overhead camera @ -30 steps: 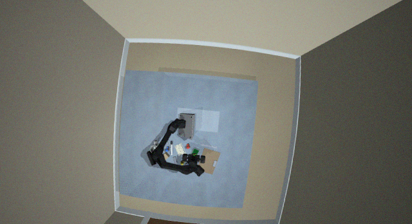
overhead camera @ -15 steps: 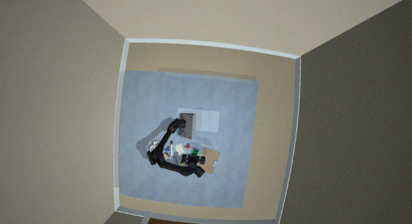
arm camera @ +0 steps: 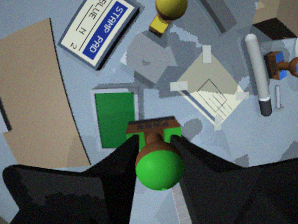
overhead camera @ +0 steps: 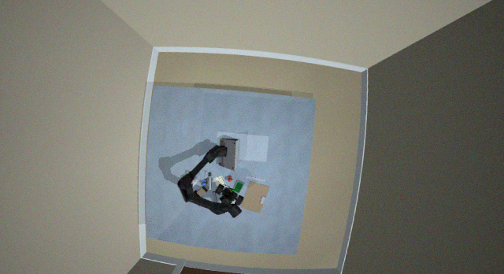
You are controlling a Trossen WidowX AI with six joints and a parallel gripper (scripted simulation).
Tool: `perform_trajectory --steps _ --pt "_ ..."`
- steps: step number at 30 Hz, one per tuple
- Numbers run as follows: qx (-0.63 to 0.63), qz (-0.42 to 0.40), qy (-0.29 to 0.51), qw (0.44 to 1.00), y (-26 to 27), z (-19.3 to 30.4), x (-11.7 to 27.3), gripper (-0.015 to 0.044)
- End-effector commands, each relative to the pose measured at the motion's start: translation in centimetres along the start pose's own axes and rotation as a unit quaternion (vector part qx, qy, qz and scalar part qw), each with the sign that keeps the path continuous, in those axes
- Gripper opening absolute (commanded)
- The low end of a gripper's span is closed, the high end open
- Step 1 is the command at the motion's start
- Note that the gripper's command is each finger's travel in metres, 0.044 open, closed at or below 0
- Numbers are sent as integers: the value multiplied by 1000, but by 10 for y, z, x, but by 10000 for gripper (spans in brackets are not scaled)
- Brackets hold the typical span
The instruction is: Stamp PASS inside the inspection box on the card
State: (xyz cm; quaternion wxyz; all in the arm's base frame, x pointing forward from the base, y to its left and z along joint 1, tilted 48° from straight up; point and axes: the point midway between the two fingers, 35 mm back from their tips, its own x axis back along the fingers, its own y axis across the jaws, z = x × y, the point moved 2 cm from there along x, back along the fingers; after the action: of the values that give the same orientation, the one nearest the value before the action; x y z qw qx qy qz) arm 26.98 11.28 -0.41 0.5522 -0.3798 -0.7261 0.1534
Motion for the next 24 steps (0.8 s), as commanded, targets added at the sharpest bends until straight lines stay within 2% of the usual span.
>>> perform_trajectory --steps 1,10,20,24 --pt "-74 1 -1 997 -17 -5 0 0" --pt "-228 2 -2 974 -50 -13 0 0" --pt "-392 5 -4 920 -87 -17 -3 0" --pt "-416 5 -4 909 -92 -17 -4 0"
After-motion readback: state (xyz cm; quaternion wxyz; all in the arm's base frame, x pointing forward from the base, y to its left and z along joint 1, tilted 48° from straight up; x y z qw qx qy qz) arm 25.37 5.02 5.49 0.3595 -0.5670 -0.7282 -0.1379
